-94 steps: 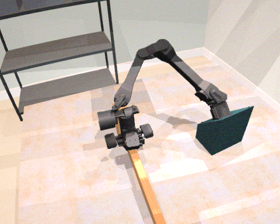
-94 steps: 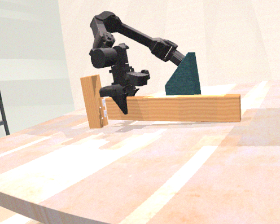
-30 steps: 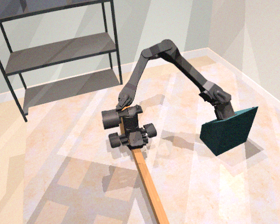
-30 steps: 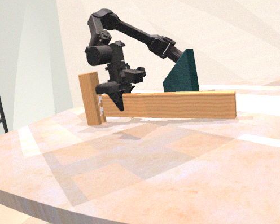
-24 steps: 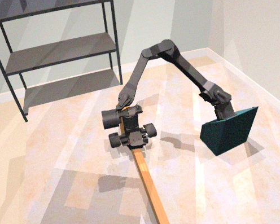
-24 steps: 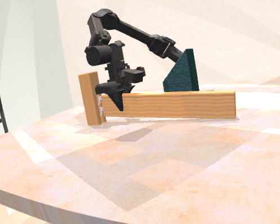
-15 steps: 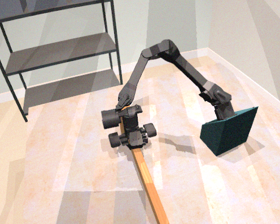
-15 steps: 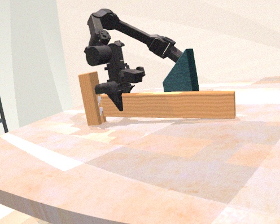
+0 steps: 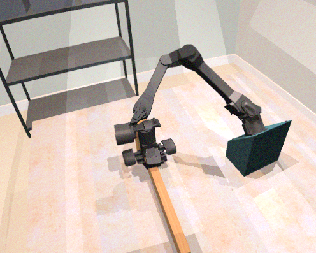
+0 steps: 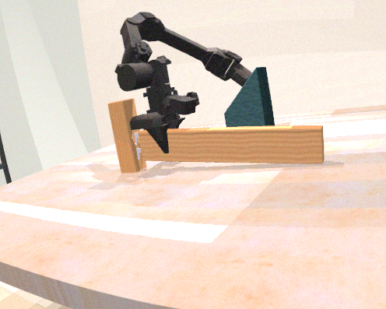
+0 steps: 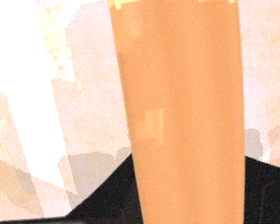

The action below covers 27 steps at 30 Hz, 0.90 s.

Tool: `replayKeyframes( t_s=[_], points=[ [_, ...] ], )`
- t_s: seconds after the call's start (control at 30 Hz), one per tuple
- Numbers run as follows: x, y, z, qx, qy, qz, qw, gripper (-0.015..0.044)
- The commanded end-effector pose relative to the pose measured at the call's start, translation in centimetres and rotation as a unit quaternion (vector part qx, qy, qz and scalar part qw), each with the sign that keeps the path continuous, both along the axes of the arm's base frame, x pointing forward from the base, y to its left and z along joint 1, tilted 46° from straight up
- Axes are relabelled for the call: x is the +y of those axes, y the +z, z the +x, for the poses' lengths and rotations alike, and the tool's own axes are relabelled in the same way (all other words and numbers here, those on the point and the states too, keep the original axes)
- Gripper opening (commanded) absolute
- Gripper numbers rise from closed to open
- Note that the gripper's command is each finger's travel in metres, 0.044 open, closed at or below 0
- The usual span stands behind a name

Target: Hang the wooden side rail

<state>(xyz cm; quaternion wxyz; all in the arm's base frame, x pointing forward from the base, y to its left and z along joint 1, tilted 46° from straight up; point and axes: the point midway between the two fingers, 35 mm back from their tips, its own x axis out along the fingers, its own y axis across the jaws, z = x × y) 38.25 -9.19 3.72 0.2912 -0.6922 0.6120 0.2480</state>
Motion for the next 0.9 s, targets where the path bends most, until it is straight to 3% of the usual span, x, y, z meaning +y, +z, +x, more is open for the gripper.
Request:
replayKeyframes(
  t_s=[0.0,0.87],
  points=[
    [0.23,0.38,0.23,-0.006,0.004,0.0,1.0,0.0],
    [-0.01,0.56,0.18,-0.006,0.004,0.0,1.0,0.0]
  ],
)
